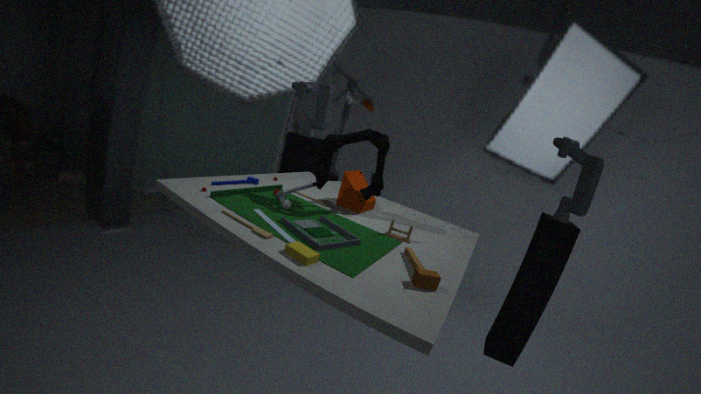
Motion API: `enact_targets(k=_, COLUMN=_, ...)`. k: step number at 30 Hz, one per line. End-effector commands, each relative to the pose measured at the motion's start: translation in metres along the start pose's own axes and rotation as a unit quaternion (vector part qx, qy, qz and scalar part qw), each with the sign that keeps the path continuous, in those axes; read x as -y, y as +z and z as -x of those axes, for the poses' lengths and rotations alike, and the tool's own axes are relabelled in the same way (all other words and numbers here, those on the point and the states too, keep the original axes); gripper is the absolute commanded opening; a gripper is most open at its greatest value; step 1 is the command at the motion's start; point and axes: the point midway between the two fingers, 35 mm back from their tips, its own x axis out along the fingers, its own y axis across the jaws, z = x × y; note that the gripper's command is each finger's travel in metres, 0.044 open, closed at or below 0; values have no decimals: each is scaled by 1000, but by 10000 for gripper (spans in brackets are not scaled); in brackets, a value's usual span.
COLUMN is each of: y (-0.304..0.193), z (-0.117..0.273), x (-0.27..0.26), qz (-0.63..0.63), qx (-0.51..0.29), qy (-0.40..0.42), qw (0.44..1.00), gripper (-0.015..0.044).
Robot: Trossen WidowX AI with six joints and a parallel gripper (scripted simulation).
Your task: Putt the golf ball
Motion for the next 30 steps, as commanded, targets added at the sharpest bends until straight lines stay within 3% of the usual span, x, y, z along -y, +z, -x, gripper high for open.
enact_targets(k=1, y=0, z=-7, x=0, qz=-4, qx=4, qy=3, qw=1000, gripper=0)
enact_targets(k=17, y=0, z=-11, x=1, qz=0, qx=0, qy=0, qw=1000, gripper=0)
enact_targets(k=30, y=-1, z=-14, x=30, qz=-4, qx=4, qy=2, qw=1000, gripper=0)
